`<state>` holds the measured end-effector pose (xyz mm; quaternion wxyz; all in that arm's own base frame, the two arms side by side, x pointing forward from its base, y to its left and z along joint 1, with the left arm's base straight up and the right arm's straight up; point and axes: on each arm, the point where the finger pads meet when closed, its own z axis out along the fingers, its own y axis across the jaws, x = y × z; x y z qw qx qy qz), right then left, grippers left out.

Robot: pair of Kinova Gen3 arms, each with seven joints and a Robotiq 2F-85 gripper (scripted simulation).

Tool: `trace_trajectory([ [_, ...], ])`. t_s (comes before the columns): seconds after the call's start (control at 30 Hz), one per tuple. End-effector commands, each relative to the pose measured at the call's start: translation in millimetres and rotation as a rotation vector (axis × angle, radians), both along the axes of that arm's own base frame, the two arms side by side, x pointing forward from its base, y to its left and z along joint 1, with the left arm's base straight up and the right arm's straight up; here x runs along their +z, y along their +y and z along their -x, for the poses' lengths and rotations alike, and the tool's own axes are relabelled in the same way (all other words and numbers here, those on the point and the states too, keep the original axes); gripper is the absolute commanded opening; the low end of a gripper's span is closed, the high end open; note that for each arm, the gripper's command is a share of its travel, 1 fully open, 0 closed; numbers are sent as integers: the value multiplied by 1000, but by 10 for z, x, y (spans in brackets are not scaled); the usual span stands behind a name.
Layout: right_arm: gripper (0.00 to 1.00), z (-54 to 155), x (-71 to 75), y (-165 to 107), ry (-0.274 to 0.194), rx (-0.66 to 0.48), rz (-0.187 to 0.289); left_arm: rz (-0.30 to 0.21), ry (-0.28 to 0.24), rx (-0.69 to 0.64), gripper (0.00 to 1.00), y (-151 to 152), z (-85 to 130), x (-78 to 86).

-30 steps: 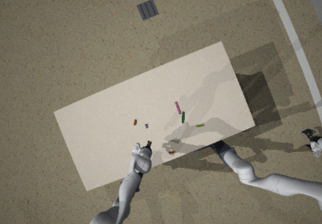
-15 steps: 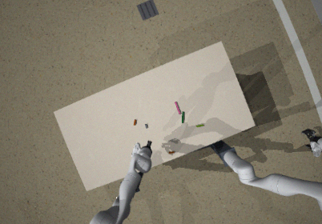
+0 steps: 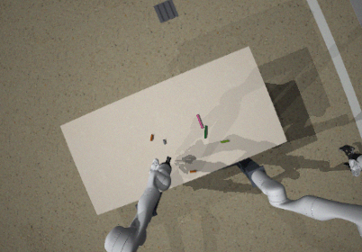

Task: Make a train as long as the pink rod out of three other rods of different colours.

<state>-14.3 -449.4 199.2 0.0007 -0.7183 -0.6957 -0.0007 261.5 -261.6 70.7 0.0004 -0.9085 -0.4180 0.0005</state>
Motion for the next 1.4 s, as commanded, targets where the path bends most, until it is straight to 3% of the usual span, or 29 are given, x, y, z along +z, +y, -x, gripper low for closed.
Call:
trace_trajectory([
  [0.0,1000,0,8,-4,0,0,2,1,-2,0,175,-3,-8,-170],
  [0.3,1000,0,8,-4,0,0,2,1,-2,0,175,-1,-9,-353],
  [1.37,1000,0,8,-4,0,0,2,1,-2,0,175,0,-9,-358],
])
